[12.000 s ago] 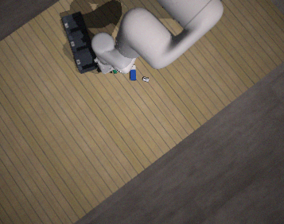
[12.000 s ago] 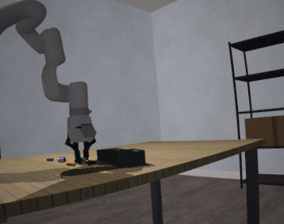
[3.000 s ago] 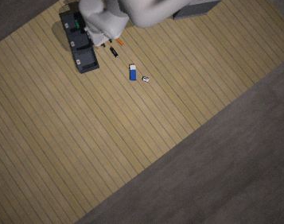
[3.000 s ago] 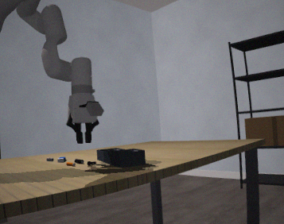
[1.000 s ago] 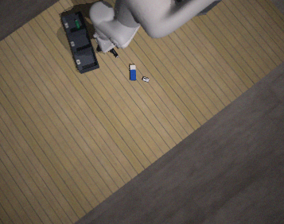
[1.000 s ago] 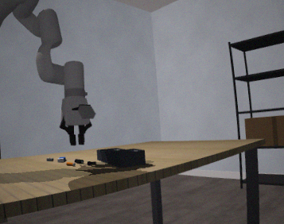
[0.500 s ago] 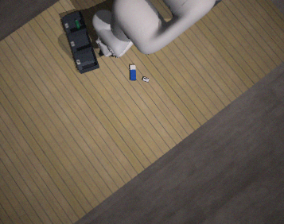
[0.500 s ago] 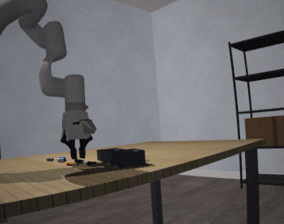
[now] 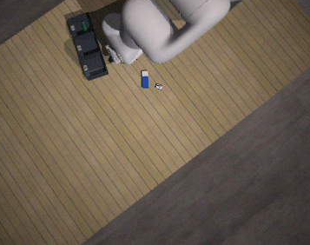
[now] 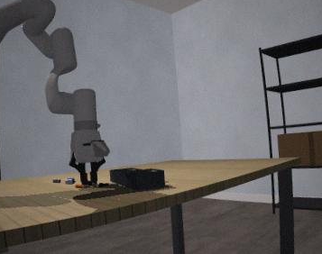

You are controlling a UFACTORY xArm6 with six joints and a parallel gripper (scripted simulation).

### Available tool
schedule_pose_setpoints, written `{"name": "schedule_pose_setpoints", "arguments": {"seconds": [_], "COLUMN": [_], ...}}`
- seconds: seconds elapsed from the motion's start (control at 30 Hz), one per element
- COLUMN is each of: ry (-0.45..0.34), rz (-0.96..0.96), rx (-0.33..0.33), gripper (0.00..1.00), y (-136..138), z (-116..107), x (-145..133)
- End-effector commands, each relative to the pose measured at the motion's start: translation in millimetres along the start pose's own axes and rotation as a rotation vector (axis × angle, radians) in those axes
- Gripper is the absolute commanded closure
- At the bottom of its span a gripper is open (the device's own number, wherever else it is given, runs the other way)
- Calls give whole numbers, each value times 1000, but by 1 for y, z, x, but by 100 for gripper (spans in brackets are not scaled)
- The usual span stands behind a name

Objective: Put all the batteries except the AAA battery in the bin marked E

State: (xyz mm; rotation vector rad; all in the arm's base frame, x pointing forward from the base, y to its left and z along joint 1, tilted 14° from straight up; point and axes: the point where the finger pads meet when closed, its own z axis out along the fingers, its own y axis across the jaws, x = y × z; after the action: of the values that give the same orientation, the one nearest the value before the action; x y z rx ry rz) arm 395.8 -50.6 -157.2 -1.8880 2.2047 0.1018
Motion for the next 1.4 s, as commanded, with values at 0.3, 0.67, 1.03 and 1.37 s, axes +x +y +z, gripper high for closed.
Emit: {"name": "schedule_pose_setpoints", "arguments": {"seconds": [0.3,0.67,1.03,1.37], "ry": [0,0,0,0], "rz": [0,0,0,0], "rx": [3,3,4,3], "gripper": [100,100,100,100], "y": [-1,-1,-1,-1], "z": [-1,-1,-1,-7], "x": [0,0,0,0]}}
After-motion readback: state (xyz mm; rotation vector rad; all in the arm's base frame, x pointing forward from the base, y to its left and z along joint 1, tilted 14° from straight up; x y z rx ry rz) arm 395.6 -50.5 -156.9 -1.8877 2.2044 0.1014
